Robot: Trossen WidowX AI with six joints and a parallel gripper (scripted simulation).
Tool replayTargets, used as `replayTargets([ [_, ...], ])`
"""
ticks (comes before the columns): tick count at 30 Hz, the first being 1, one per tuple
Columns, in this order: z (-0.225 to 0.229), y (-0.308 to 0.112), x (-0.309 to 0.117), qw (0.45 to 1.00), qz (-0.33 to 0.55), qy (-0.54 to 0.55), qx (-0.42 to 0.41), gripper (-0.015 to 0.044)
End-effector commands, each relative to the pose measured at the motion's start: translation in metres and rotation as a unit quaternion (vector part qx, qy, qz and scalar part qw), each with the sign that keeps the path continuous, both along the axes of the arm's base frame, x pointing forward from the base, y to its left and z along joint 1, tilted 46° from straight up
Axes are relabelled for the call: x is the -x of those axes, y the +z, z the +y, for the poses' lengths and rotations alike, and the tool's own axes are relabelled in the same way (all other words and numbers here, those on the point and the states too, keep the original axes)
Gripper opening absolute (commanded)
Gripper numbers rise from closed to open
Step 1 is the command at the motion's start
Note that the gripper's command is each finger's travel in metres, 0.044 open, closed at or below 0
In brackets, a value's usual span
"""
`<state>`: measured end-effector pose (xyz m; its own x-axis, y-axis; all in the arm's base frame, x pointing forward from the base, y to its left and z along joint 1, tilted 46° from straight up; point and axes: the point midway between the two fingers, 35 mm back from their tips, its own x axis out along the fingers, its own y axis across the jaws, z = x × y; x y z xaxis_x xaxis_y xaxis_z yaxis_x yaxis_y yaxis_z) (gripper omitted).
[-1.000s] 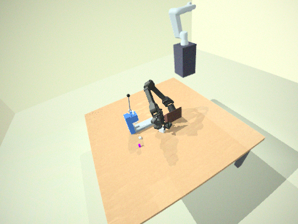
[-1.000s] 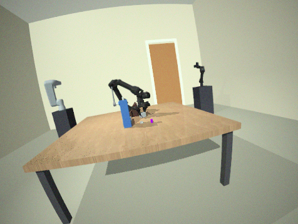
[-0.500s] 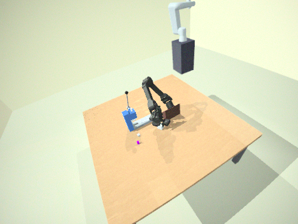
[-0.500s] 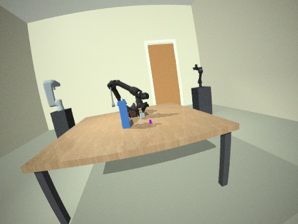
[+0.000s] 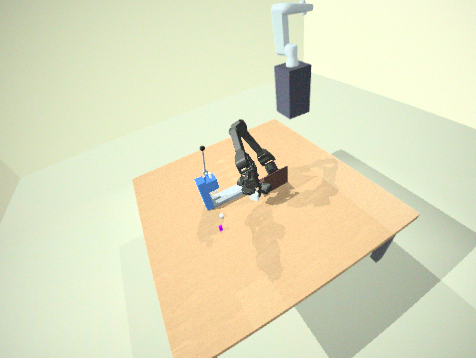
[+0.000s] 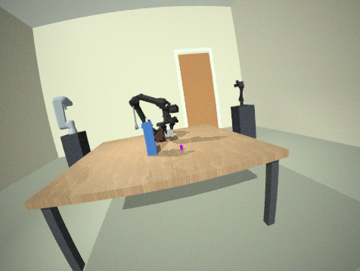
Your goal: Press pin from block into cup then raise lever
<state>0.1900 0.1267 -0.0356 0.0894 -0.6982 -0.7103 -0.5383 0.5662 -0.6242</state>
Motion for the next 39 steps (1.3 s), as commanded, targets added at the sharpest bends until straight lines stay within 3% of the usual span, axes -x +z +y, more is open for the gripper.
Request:
replayTargets([
  [1,0.002,0.0019,0.0007,0.999,0.027,0.026,0.002,0.0],
  [20,0.002,0.0019,0.0008,0.933,0.252,0.256,0.031,0.0],
  [39,0.002,0.0019,0.0008,0.765,0.45,0.458,0.056,0.0],
])
